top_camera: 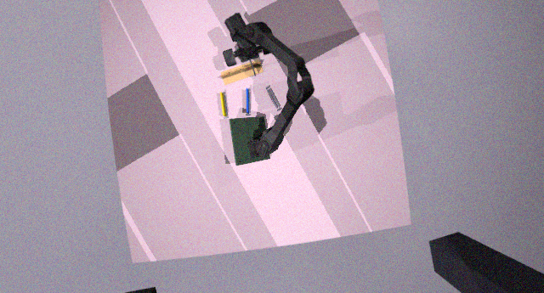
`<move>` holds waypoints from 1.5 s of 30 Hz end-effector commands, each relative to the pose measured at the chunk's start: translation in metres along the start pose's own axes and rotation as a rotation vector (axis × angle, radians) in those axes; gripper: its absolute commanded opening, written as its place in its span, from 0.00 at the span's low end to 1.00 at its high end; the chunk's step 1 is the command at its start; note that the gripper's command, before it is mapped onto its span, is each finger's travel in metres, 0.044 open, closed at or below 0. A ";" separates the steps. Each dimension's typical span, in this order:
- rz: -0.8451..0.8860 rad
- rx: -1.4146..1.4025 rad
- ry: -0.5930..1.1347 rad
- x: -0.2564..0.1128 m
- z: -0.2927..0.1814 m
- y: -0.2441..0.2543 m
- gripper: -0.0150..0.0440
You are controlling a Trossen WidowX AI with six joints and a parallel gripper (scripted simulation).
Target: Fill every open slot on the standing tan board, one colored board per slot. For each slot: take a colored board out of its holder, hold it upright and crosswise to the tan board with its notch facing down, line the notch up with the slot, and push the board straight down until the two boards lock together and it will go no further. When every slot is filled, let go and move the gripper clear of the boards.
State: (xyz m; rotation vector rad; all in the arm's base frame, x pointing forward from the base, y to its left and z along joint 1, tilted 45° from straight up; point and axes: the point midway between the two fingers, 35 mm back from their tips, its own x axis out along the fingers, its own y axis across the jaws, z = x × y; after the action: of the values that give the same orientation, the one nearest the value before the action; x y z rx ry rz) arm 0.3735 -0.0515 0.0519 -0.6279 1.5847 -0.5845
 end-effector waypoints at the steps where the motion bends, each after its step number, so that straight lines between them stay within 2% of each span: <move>1: -0.005 -0.005 -0.001 0.003 -0.001 0.000 0.25; 45: -0.007 -0.005 -0.001 0.032 -0.001 -0.001 0.25</move>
State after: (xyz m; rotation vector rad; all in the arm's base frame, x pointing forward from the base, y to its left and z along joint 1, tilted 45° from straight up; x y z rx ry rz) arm 0.3709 -0.0727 0.0315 -0.6281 1.5824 -0.5860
